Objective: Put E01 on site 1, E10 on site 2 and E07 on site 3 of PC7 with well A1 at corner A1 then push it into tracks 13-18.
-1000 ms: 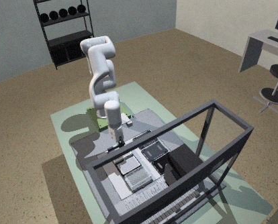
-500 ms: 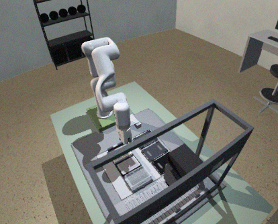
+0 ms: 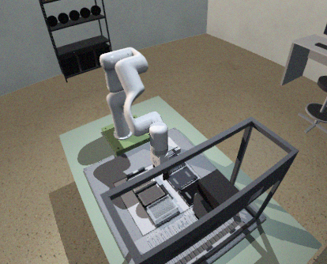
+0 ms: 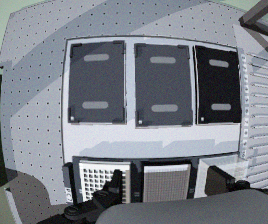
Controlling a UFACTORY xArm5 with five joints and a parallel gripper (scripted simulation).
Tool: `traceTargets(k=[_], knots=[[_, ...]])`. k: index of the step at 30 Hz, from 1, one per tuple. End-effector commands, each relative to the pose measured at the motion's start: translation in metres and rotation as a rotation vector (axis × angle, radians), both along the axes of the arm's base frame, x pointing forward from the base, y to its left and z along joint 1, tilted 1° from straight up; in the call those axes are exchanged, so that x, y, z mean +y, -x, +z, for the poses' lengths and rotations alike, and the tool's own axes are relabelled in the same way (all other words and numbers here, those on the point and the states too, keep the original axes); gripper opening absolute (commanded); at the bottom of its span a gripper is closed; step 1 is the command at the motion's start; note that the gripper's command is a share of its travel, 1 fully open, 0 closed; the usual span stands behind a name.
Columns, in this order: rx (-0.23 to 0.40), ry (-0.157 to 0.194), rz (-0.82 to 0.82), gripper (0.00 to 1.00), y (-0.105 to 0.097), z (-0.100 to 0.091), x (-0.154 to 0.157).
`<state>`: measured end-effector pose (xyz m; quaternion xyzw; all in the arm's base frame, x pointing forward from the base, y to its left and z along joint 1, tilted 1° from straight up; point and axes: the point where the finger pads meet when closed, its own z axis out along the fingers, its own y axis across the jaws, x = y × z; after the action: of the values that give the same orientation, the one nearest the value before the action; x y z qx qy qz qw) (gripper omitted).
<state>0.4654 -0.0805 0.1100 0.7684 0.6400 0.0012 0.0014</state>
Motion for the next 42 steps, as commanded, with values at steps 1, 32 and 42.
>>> traceTargets(k=[1,32,42], knots=[[-0.006,-0.019,-0.001,1.0,-0.021,0.0,0.013],[-0.006,-0.02,-0.001,1.0,-0.027,-0.019,0.017],[-0.006,-0.02,-0.001,1.0,-0.027,-0.032,0.017]])
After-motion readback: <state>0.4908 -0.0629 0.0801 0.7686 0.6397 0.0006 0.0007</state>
